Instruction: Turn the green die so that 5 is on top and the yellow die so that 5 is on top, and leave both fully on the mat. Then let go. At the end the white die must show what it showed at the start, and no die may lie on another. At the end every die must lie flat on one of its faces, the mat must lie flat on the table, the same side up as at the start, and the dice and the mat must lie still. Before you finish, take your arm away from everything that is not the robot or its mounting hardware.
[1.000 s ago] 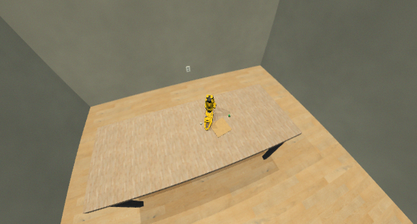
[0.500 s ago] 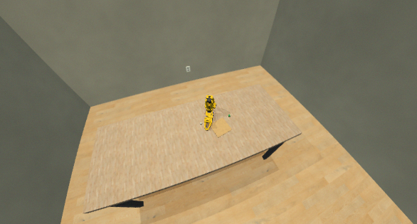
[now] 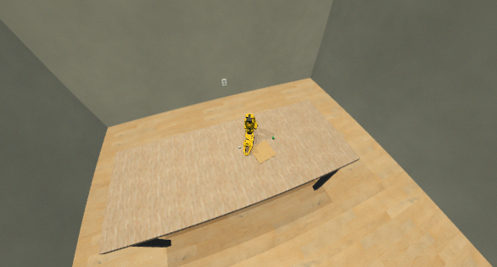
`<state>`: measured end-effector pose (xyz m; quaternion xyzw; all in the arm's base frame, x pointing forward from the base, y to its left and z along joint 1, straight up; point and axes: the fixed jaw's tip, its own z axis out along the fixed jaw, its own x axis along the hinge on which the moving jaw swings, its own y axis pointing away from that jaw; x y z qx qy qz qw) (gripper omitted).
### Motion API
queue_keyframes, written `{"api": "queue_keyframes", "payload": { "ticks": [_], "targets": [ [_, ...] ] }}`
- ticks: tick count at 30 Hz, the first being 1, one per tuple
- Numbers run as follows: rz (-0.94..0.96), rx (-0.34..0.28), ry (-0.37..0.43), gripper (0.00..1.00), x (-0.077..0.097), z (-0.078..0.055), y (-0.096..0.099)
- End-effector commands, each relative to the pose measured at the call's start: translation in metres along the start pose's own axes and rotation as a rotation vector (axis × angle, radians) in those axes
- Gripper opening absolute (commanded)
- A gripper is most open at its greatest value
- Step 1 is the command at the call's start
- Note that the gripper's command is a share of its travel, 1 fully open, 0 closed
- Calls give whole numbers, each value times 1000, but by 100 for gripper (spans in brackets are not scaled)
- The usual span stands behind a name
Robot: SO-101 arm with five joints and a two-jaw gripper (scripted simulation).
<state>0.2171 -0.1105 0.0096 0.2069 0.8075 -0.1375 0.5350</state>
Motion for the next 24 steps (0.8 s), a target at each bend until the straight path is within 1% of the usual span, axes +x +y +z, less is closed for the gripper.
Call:
{"api": "queue_keyframes", "payload": {
  "ticks": [1,13,21,24],
  "targets": [
    [11,9,-36,0,-7,2,-3],
    [11,9,-36,0,-6,2,-3],
    [11,9,-36,7,-6,2,-3],
    [11,9,-36,8,-6,2,-3]
  ]
}}
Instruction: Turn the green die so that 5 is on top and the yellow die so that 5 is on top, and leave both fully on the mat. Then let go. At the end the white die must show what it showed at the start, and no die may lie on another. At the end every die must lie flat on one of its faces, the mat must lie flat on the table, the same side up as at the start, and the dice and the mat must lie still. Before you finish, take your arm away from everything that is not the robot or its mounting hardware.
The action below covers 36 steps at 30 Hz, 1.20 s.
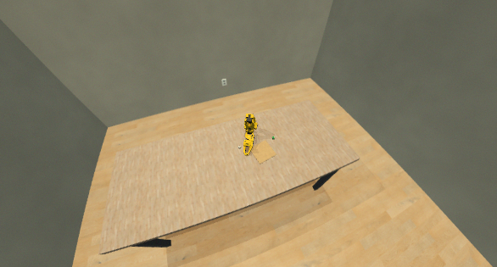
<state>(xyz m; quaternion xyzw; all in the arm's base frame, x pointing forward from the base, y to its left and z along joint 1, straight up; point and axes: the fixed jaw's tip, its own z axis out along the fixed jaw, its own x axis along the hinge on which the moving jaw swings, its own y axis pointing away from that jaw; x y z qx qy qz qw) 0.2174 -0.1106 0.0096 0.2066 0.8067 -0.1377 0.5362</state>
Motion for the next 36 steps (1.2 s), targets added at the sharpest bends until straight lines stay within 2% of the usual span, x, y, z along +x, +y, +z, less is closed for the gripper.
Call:
{"api": "queue_keyframes", "payload": {
  "ticks": [1,9,28,36],
  "targets": [
    [11,10,-33,8,-6,2,-3],
    [11,10,-33,9,-6,2,-3],
    [11,10,-33,25,-6,2,-3],
    [11,10,-33,27,-6,2,-3]
  ]
}}
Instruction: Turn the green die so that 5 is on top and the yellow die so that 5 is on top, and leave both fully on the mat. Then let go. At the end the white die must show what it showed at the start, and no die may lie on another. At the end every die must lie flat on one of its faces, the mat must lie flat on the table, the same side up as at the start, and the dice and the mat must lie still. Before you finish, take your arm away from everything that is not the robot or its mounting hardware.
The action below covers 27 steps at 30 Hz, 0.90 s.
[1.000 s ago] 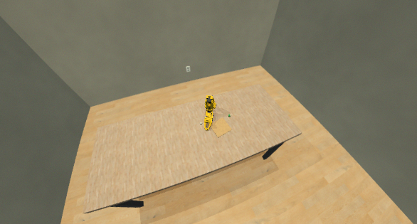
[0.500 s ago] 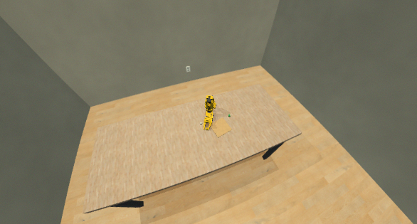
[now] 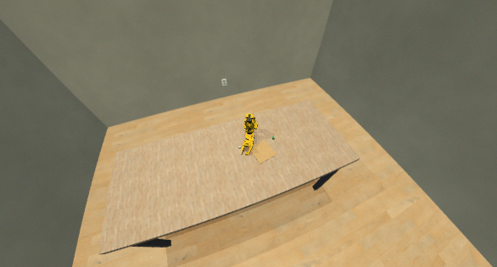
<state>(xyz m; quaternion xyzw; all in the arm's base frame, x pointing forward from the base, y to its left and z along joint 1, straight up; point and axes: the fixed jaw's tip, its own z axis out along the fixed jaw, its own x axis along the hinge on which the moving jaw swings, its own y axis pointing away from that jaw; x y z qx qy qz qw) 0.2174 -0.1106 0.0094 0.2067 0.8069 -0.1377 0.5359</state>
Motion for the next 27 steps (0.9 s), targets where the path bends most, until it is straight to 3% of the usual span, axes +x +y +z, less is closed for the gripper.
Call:
{"api": "queue_keyframes", "payload": {
  "ticks": [1,8,24,27],
  "targets": [
    [11,9,-34,27,-6,2,-3],
    [105,6,-38,27,-7,-2,-2],
    [814,-31,-60,27,-12,-33,-1],
    [823,-32,-59,27,-13,-33,-1]
  ]
}}
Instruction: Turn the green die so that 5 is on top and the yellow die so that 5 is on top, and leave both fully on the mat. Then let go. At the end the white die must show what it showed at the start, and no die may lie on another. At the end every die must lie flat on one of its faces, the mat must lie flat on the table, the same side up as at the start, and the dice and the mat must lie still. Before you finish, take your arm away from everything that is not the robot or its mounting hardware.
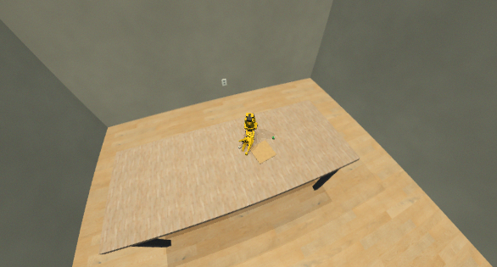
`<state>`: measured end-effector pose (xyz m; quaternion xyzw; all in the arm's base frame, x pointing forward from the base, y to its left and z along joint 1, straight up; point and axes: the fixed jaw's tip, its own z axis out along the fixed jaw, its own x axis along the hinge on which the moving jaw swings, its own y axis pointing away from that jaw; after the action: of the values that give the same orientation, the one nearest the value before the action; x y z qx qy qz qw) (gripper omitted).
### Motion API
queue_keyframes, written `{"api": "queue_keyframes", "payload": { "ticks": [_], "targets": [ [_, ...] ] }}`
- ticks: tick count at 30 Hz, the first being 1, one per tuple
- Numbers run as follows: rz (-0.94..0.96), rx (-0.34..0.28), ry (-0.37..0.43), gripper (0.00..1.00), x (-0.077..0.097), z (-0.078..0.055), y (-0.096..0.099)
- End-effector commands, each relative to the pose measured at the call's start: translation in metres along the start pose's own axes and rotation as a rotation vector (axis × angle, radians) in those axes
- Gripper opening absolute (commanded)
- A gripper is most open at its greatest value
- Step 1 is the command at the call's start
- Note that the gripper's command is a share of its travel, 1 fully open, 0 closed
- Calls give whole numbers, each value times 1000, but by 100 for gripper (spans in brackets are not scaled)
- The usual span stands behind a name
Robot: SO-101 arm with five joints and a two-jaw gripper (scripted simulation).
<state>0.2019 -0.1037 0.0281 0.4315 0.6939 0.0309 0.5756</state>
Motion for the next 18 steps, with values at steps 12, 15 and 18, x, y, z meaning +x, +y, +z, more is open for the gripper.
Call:
{"api": "queue_keyframes", "payload": {
  "ticks": [12,15,18],
  "targets": [
    [209,-5,3,27,-1,-10,1],
    [209,-5,3,27,-1,-10,1],
    [209,-5,3,27,-1,-10,1]
  ]
}}
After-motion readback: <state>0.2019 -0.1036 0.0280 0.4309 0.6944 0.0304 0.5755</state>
